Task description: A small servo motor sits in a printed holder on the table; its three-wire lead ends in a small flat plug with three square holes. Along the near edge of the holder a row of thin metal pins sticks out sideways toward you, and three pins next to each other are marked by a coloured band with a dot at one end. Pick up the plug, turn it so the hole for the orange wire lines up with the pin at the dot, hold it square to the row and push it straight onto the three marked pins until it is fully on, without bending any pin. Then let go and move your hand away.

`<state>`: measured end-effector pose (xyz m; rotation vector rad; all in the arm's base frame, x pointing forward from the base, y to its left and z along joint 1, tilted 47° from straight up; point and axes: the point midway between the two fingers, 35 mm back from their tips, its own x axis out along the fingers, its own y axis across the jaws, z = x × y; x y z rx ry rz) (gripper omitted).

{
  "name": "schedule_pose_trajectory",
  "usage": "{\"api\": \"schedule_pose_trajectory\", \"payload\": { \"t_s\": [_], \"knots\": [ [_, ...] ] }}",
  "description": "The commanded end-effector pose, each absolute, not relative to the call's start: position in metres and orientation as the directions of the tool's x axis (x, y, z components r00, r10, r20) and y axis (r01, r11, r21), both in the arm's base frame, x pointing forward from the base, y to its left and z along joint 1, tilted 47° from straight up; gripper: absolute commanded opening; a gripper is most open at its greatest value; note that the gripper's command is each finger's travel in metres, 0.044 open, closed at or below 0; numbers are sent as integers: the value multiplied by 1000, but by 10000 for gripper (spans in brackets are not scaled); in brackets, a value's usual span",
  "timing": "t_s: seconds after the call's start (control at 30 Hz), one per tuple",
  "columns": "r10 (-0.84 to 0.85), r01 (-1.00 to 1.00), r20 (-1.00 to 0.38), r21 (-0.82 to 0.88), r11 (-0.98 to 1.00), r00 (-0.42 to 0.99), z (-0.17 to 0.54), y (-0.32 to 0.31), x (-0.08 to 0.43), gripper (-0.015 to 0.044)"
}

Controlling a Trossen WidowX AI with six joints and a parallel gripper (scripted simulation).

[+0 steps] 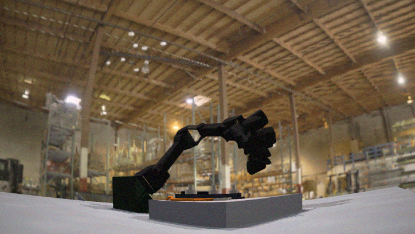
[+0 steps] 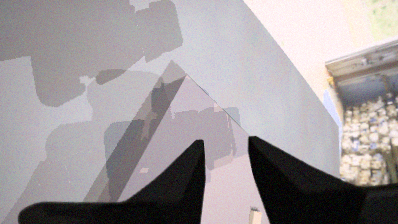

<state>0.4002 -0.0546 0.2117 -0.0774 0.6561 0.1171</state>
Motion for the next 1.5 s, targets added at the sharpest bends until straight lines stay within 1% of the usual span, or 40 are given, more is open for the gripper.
{"api": "schedule_pose_trajectory", "payload": {
  "t_s": [0.0, 0.2, 0.37, 0.57, 0.77, 1.0, 1.47],
  "knots": [
    [132, -164, -714, 24, 986, 687, 183, -70, 407, 115],
    [219, -184, -810, 140, 973, 544, 145, -90, 410, 115],
    [310, -178, -849, 257, 950, 427, 116, -106, 408, 115],
    [435, -143, -847, 411, 901, 305, 85, -124, 401, 115],
    [566, -79, -796, 564, 822, 215, 56, -141, 391, 115],
    [699, 10, -696, 710, 704, 164, 30, -157, 379, 115],
    [703, 12, -692, 714, 700, 164, 12, -140, 382, 115]
  ]
}}
